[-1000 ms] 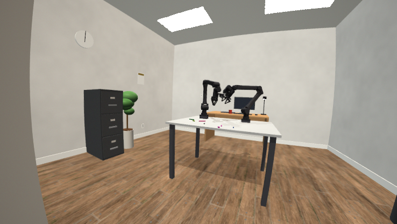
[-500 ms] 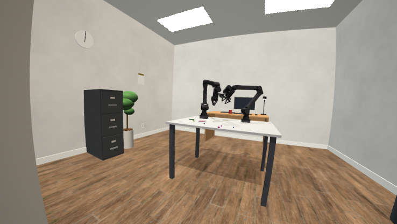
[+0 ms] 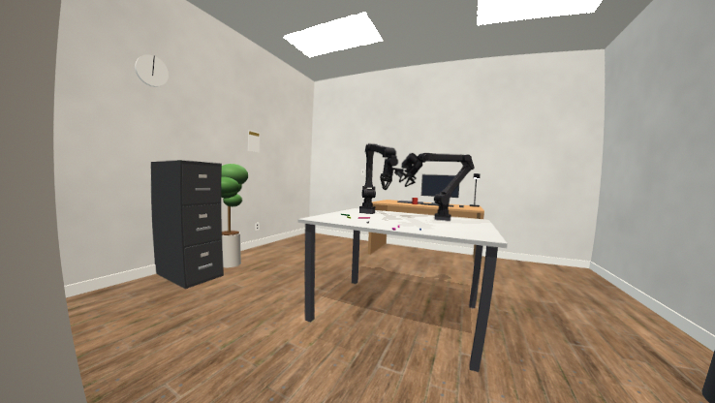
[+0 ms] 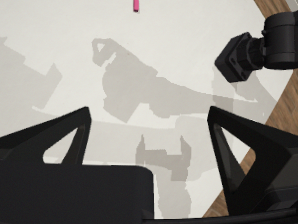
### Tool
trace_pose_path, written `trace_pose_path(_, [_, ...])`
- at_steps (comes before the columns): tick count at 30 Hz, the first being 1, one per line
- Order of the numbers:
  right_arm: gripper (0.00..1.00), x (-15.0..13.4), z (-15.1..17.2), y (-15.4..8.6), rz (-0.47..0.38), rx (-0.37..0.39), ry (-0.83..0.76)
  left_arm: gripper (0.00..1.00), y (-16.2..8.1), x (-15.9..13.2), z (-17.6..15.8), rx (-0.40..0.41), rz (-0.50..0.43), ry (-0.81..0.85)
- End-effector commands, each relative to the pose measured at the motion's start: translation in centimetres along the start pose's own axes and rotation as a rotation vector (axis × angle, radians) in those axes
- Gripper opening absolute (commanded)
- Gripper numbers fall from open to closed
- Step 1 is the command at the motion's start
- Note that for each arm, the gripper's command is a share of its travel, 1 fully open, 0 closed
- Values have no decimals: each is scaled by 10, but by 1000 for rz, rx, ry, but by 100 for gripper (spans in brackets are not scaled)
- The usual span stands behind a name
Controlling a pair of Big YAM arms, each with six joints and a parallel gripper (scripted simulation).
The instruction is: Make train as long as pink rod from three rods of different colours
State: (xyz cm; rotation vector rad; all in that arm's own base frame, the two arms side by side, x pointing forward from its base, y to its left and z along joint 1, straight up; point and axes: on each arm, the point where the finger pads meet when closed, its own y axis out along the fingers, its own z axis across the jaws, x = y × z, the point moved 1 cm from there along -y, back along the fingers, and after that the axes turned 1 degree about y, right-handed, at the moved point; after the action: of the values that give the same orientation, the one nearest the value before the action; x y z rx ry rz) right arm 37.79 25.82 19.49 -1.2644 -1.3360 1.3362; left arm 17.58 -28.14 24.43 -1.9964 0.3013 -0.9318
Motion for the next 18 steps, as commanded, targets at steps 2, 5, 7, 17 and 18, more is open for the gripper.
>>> trace_pose_path(2, [100, -9, -9, -4, -13, -23, 40, 100, -11, 16, -6, -8, -38, 11])
trace_pose_path(5, [100, -11, -10, -4, -14, -25, 49, 100, -11, 16, -6, -8, -38, 11])
trace_pose_path(7, [100, -15, -14, -4, -18, -31, 67, 100, -11, 16, -6, -8, -38, 11])
trace_pose_path(17, [100, -54, -39, -5, -44, -82, 222, 100, -11, 16, -6, -8, -38, 11])
trace_pose_path(18, [100, -60, -42, -5, -47, -89, 244, 100, -11, 16, -6, -8, -38, 11])
